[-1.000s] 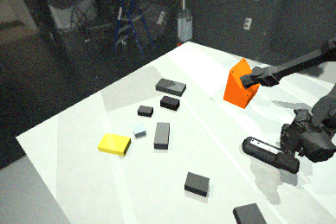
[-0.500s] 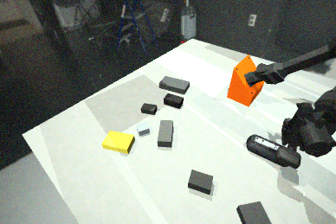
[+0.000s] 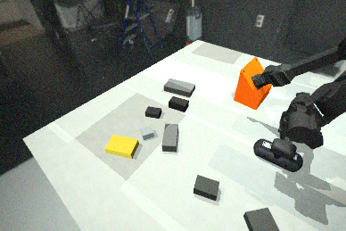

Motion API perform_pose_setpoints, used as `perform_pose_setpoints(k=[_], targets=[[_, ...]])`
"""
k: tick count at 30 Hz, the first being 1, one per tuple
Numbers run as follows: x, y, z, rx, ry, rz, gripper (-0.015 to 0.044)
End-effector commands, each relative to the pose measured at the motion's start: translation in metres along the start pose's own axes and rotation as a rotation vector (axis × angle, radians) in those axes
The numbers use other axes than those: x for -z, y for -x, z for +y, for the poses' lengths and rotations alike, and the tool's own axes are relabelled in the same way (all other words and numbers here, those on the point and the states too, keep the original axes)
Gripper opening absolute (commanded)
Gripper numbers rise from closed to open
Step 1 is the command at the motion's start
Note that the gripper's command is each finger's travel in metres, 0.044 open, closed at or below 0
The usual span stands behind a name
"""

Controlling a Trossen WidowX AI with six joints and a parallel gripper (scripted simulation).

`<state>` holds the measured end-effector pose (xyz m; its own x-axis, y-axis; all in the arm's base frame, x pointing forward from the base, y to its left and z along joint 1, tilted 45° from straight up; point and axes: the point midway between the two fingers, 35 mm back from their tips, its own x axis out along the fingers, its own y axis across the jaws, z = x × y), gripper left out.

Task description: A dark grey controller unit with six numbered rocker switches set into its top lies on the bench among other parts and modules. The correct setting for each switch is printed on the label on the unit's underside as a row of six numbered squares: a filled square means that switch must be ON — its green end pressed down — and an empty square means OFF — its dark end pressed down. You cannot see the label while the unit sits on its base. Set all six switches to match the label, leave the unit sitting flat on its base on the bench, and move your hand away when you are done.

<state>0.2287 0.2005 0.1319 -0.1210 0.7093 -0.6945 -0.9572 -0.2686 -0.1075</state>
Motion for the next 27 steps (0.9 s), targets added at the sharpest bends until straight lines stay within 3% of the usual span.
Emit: perform_pose_setpoints(k=[1,5,9,22,27], targets=[[0.0,0.0,0.001,-0.004,0.003,-0.006,0.044],[0.0,0.0,0.001,-0.004,0.003,-0.006,0.044],[0.0,0.003,0.002,0.024,-0.101,0.005,0.0335],[-0.003,0.023,0.019,0.248,-0.993,-0.092,0.0],[-0.003,0.029,0.025,0.313,-1.333,-0.2,0.0]])
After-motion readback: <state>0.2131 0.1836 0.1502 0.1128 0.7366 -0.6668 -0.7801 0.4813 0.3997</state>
